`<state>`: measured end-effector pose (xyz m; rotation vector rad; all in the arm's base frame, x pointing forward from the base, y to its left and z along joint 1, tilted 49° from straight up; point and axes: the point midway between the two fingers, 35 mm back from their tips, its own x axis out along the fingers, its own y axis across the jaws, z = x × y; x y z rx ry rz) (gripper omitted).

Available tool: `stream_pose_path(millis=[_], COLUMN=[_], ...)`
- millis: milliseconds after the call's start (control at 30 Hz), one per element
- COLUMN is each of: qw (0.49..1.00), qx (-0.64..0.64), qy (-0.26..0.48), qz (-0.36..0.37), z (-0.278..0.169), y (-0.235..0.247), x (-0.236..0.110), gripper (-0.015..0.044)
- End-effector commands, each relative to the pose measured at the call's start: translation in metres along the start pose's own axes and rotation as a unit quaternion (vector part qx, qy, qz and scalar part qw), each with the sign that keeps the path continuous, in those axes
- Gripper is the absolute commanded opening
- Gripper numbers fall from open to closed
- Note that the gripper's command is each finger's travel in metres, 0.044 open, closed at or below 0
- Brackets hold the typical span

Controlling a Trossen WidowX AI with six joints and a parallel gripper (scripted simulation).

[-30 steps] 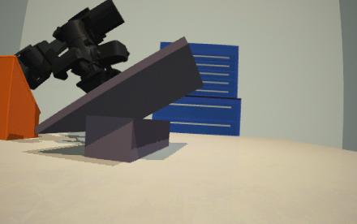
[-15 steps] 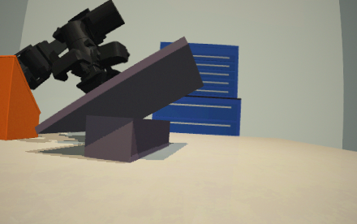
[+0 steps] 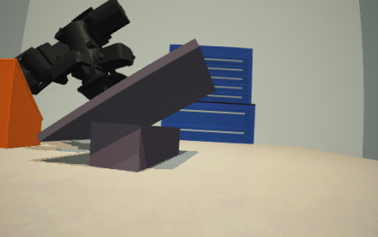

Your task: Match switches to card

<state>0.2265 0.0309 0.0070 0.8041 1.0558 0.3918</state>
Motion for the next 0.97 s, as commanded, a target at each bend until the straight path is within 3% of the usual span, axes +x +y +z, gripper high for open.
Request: stream_pose_path(millis=[0,133,533,733,933], qw=[1.000,1.000,1.000,1.000,1.000], qx=[-0.007,-0.004,-0.004,-0.005,-0.005], qy=[0.000,0.004,0.004,0.004,0.003], qz=[-0.004,0.001,0.001,0.001,0.002], z=[0.007,0.005,0.007,0.067,0.075], y=[-0.003,0.001,0.002,0.013,0.014], x=[-0.025,-0.058,-0.060,-0.066,-0.066], gripper=[0.0000,0.0000,0.0000,0.0000,0.0000])
